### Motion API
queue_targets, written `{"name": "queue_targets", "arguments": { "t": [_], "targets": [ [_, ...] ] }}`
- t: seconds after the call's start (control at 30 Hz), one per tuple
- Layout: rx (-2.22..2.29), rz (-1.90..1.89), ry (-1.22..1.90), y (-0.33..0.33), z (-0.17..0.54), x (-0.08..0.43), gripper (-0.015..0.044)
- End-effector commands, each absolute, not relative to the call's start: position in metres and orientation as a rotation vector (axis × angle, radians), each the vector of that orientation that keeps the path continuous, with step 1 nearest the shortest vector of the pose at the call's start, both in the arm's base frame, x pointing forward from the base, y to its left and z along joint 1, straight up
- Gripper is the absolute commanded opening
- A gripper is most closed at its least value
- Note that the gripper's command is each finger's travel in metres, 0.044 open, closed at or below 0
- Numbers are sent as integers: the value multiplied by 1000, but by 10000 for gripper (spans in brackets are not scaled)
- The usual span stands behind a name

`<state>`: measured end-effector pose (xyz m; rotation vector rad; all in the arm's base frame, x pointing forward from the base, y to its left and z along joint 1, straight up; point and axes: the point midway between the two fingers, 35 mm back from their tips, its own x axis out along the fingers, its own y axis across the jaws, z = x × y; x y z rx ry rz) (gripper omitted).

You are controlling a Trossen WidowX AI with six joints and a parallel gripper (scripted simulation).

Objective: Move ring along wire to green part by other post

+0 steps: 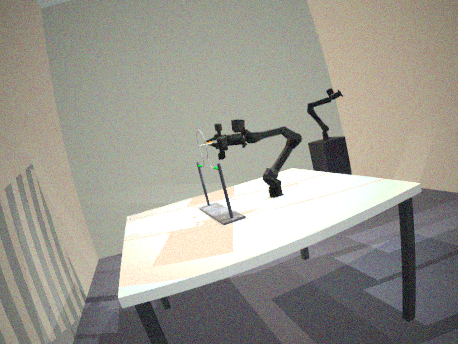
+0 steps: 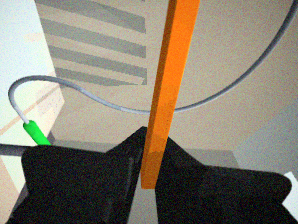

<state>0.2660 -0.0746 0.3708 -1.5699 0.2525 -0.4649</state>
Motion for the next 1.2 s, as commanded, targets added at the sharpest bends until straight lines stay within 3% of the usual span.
{"name": "queue_targets", "arguments": {
  "t": [0.0, 1.17],
  "targets": [
    [-1615, -473, 242, -74, 371, 266, -150],
    [-2029, -575, 136, -70, 388, 265, -150]
  ]
}}
